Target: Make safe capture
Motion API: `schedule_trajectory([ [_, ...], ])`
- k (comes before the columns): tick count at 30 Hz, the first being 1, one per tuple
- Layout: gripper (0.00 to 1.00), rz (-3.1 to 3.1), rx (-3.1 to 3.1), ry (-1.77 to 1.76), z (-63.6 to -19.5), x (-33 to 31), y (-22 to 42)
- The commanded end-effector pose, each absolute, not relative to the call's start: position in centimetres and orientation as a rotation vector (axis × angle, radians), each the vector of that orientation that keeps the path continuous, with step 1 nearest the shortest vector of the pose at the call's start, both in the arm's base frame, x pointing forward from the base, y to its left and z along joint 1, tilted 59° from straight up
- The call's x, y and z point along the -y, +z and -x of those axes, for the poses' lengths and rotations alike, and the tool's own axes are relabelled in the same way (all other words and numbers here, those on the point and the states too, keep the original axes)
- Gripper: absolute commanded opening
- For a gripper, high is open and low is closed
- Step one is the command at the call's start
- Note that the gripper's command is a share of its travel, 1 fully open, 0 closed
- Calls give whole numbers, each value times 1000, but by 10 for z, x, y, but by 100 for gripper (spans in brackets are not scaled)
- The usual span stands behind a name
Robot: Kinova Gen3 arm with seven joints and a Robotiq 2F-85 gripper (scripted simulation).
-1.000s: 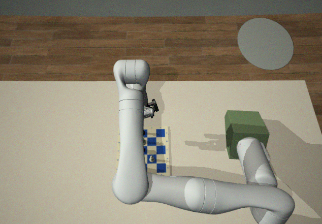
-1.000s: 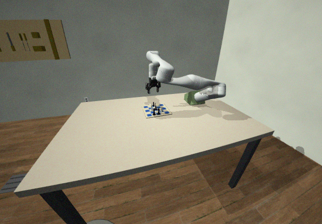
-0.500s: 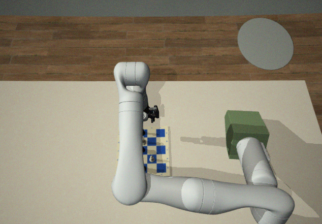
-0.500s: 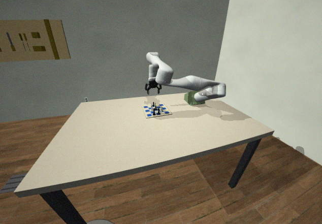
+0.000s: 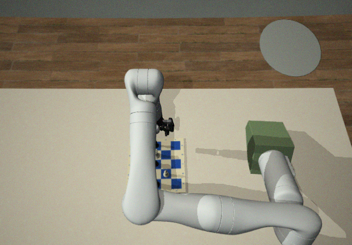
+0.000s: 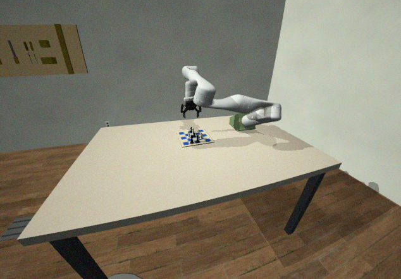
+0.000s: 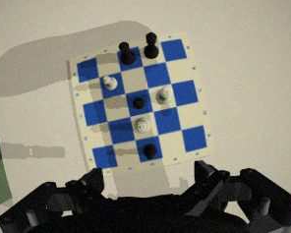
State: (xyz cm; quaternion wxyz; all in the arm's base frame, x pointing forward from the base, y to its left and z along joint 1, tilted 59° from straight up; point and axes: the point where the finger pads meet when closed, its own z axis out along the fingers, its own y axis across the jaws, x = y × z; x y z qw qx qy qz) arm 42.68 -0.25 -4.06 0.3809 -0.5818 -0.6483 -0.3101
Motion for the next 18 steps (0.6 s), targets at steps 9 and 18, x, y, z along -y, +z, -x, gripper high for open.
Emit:
schedule_trajectory([
  [9, 37, 1488, 1653, -791, -427, 3, -40],
  [18, 37, 1488, 1653, -791, -427, 3, -40],
])
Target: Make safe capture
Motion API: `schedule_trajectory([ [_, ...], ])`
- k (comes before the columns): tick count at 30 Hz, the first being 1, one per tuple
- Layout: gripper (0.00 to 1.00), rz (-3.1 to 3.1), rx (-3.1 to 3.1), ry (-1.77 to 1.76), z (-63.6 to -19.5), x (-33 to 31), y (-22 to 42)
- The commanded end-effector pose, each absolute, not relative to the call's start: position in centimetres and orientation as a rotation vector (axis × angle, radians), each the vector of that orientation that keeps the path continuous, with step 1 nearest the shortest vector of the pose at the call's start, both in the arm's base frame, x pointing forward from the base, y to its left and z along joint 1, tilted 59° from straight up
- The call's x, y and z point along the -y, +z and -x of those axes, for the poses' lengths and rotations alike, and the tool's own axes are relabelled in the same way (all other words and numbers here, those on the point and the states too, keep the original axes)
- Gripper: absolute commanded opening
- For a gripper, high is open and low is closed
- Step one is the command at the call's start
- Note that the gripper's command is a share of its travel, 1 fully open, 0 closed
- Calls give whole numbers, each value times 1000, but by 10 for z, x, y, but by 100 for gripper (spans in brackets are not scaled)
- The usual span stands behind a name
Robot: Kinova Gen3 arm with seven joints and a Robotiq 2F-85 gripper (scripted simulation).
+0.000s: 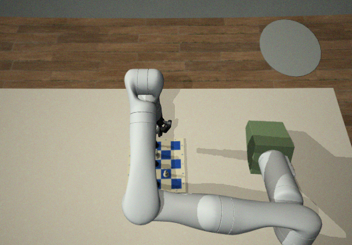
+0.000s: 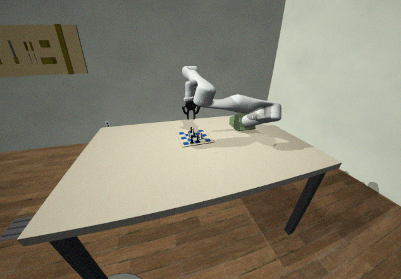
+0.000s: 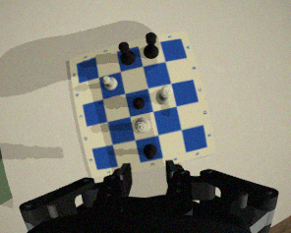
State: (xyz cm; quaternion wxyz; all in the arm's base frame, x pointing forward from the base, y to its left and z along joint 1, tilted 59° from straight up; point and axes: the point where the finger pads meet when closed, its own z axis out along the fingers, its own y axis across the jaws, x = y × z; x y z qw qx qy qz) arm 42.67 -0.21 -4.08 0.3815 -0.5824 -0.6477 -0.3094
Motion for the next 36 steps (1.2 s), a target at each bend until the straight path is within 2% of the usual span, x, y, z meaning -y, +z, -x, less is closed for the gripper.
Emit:
schedule_trajectory([
  [1, 37, 1488, 1653, -791, -427, 3, -40],
  [36, 37, 1488, 1653, -790, -426, -1, -43],
])
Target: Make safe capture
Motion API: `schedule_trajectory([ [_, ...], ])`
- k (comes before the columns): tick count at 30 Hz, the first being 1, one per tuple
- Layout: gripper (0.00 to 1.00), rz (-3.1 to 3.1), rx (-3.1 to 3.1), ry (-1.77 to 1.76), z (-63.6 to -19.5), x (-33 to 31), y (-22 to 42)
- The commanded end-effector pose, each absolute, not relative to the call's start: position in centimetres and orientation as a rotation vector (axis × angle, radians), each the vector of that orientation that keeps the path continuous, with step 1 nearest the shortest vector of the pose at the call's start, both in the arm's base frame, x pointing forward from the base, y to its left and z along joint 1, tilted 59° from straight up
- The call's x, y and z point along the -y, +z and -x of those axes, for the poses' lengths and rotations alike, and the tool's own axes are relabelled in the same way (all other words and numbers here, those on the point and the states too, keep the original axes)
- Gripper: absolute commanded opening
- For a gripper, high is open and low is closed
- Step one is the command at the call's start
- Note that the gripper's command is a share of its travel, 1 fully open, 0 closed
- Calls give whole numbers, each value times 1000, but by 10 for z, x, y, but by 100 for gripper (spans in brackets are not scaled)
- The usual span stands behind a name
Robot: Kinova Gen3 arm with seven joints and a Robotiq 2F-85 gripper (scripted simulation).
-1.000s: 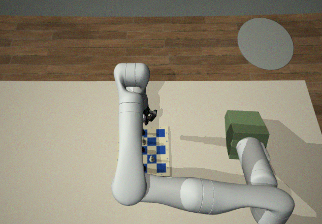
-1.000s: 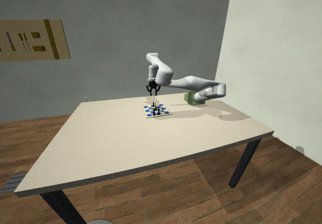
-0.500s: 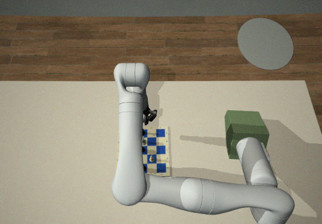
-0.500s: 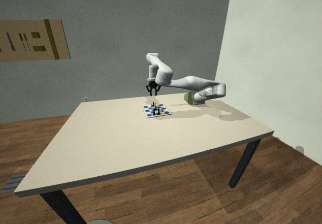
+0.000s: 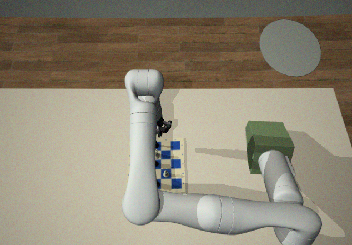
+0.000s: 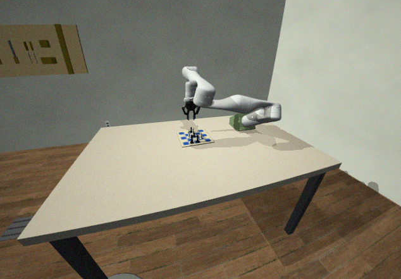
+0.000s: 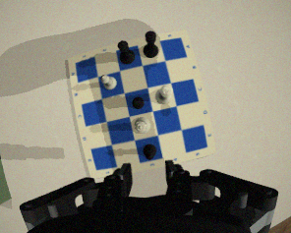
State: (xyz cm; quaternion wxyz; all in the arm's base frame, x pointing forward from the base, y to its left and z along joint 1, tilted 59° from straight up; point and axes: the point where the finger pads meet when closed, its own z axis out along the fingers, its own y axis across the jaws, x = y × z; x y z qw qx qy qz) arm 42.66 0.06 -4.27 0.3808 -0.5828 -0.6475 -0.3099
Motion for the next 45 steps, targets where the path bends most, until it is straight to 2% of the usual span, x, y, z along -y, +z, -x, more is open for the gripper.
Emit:
schedule_trajectory([
  [1, 37, 1488, 1653, -791, -426, -2, -44],
  [45, 37, 1488, 1653, -790, -421, -41, -67],
])
